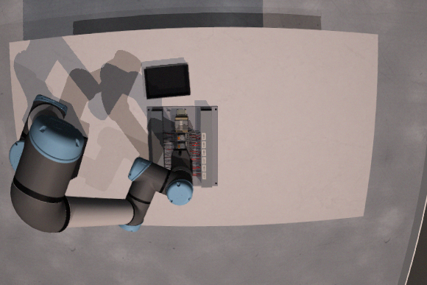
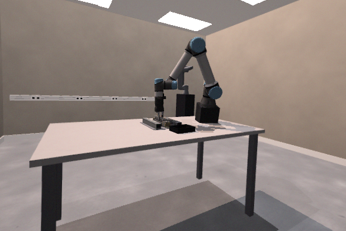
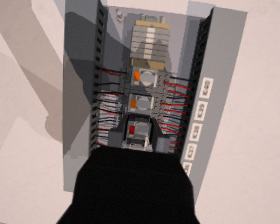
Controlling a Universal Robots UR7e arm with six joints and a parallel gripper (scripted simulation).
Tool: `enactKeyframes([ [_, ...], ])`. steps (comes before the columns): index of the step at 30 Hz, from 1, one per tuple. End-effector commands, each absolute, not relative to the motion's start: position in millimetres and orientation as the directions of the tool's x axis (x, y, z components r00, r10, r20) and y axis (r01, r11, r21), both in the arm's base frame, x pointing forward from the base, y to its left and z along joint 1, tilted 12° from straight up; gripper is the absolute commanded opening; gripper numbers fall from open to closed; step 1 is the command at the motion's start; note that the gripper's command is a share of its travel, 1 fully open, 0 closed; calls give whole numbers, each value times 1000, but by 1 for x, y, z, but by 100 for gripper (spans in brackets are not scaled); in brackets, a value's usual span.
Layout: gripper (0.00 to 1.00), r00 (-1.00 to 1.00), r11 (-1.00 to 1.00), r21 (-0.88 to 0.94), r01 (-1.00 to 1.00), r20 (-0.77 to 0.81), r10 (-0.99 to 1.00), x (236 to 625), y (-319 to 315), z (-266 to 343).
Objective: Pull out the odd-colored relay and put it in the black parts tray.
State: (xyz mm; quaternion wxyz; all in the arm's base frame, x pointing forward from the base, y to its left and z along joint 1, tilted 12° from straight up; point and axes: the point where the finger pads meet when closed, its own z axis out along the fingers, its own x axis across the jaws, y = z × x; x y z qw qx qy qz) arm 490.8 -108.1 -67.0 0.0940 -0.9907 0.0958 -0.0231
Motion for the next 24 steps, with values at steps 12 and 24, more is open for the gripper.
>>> enactKeyframes([
  [12,0,977,-964,-192,-186,70,-202,490,-107,-67],
  [24,0,976,-964,-192,-186,81,-204,490,-106,-67],
])
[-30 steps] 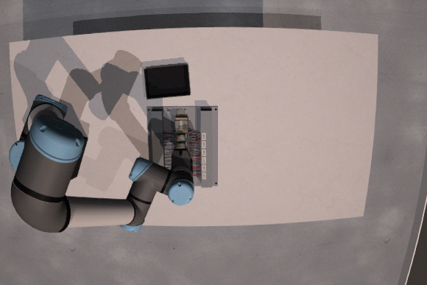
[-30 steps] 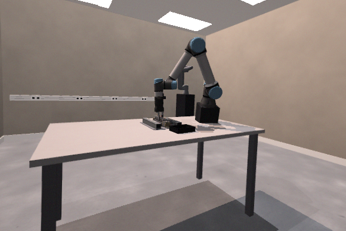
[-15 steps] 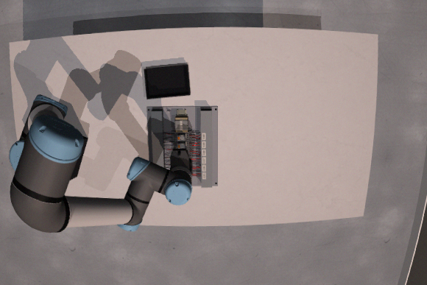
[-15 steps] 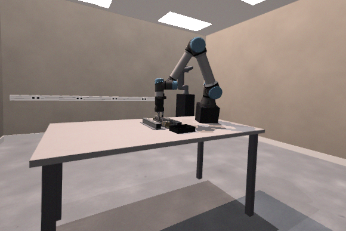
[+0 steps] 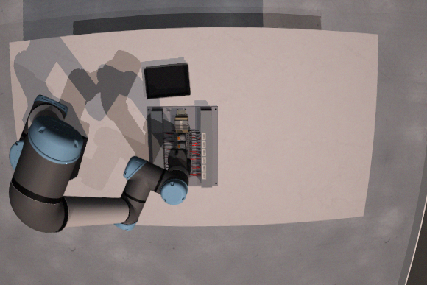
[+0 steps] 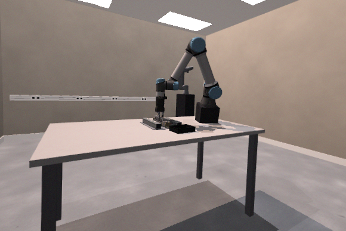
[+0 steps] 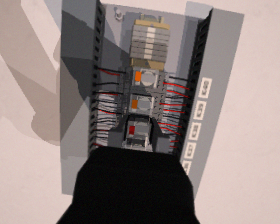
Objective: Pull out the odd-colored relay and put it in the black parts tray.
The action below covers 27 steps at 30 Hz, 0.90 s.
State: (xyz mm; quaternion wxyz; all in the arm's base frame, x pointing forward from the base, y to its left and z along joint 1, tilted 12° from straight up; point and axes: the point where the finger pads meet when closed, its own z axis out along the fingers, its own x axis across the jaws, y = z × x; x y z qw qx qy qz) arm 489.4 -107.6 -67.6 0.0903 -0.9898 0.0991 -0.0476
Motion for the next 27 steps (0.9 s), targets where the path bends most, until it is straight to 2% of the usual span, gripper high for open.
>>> enactKeyframes([
  [1,0,976,-964,-192,-186,81,-204,490,-106,-67],
  [27,0,976,-964,-192,-186,81,-204,489,-107,-61],
])
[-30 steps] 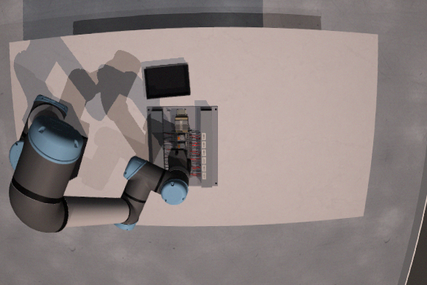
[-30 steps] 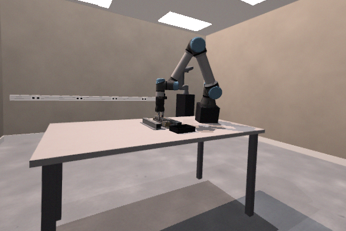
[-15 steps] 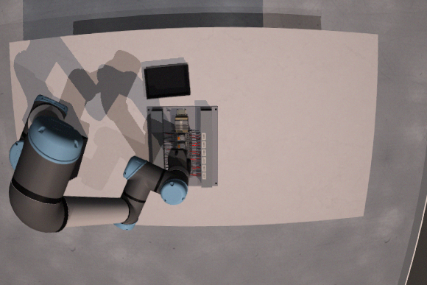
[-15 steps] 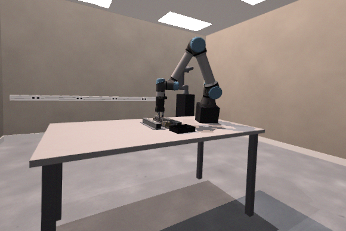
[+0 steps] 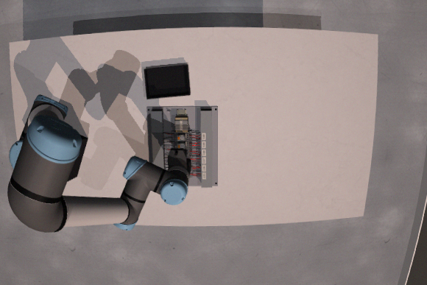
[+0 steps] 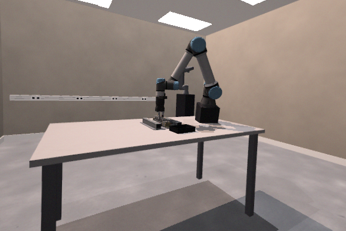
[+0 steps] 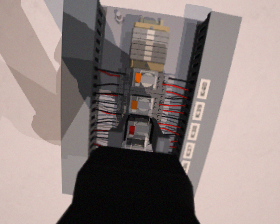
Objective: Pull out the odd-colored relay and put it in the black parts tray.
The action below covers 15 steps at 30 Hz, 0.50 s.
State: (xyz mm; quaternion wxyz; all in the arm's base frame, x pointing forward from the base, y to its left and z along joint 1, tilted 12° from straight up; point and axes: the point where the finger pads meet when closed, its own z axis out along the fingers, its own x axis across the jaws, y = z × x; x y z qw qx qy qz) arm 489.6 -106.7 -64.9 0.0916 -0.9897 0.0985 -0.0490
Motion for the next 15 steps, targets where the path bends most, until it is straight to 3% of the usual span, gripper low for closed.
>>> enactKeyframes([
  [1,0,976,-964,-192,-186,81,-204,489,-108,-60],
  [15,0,976,-964,-192,-186,81,-204,487,-111,-44],
])
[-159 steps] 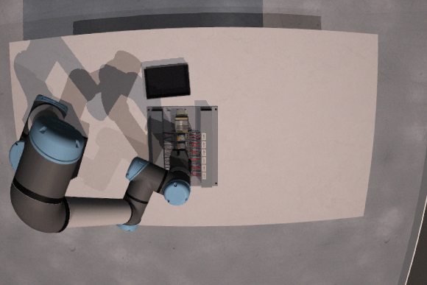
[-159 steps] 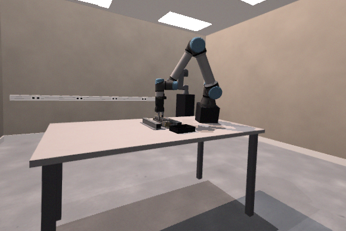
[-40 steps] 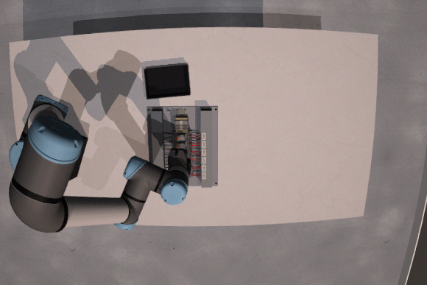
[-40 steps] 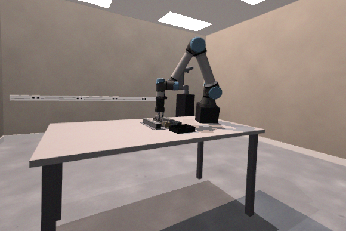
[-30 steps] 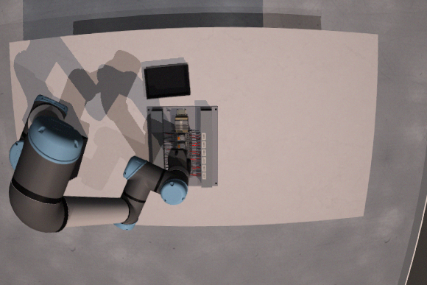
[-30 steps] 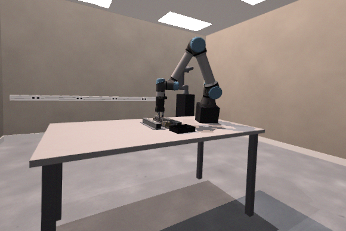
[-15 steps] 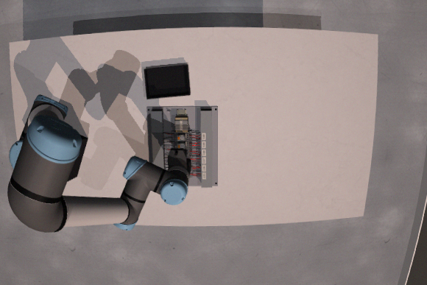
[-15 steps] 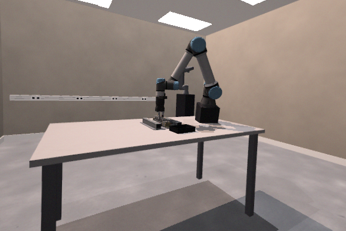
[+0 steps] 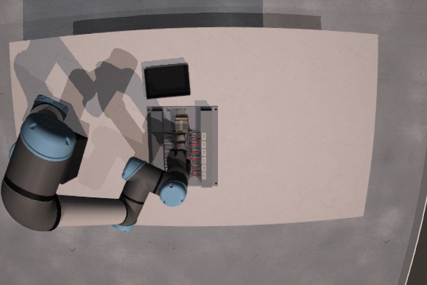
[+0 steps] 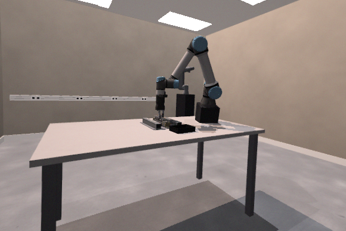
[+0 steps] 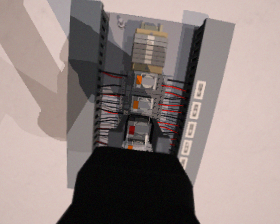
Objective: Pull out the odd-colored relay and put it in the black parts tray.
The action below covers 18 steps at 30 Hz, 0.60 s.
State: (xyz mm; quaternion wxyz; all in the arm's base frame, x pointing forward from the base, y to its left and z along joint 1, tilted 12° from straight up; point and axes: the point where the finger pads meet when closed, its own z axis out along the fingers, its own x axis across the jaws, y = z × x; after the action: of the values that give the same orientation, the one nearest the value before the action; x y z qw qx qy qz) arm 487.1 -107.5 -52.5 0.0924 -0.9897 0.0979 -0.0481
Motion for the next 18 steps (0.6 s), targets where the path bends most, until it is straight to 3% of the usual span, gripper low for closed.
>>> enactKeyframes([
  [1,0,976,-964,-192,-186,81,-204,487,-111,-42],
  [18,0,976,-964,-192,-186,81,-204,484,-117,-16],
])
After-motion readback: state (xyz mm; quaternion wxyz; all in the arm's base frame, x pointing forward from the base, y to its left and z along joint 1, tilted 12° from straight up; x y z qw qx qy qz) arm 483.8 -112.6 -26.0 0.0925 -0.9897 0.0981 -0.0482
